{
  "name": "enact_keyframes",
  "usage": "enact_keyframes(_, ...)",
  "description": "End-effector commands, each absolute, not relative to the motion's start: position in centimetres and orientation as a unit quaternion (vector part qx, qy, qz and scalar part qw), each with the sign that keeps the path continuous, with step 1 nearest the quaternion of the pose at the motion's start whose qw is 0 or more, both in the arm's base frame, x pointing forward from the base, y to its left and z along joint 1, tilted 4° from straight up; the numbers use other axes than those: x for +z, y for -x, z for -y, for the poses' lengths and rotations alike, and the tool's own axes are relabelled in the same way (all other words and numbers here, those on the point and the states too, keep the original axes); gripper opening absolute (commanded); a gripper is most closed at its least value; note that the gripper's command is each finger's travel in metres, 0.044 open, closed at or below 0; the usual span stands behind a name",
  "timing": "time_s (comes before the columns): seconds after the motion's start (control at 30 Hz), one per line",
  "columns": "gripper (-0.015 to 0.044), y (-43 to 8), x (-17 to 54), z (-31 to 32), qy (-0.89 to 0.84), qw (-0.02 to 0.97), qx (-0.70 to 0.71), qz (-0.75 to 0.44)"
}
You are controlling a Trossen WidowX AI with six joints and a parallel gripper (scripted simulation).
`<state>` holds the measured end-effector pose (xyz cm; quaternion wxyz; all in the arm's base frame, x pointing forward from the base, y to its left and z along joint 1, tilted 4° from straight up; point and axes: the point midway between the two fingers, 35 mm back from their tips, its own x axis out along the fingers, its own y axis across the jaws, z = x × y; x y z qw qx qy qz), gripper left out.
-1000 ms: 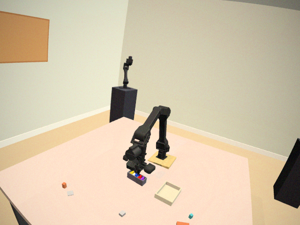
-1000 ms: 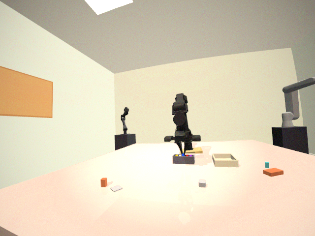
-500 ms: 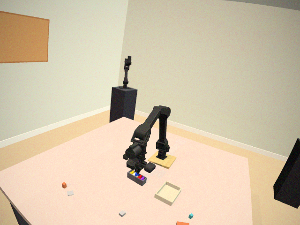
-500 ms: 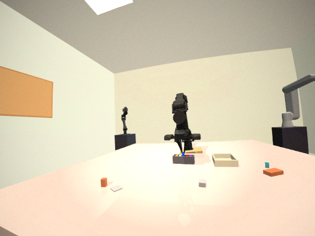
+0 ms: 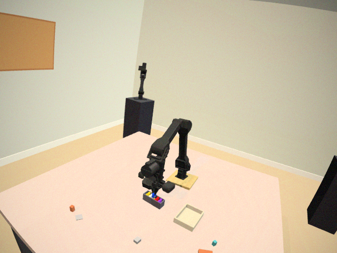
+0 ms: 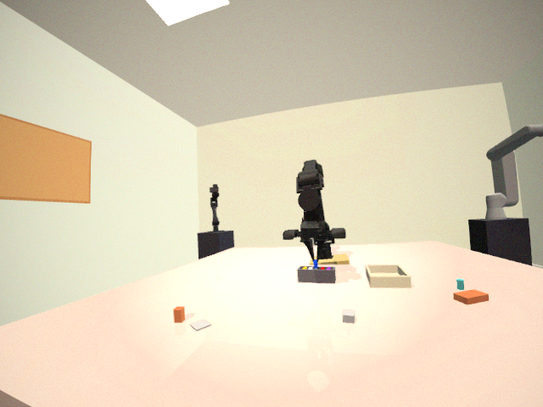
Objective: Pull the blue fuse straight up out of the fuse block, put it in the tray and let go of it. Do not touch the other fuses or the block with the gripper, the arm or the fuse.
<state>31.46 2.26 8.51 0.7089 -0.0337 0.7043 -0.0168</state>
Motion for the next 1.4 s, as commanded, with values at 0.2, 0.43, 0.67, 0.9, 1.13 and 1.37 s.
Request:
enact_keyframes(0.2, 0.0, -31.5, 9.1, -2.4, 0.032, 0.71, -0.016, -0.703)
enact_keyframes(0.43, 0.0, -31.5, 9.5, -2.4, 0.032, 0.71, -0.016, -0.703)
enact_keyframes(0.67, 0.0, -31.5, 9.8, -2.4, 0.032, 0.71, -0.016, -0.703)
enact_keyframes(0.9, 0.0, -31.5, 10.6, -2.5, 0.032, 0.71, -0.016, -0.703)
enact_keyframes(1.13, 0.0, -31.4, 11.7, -2.5, 0.032, 0.71, -0.016, -0.703)
enact_keyframes(1.37, 0.0, -31.6, 12.1, -3.4, 0.031, 0.71, -0.015, -0.703)
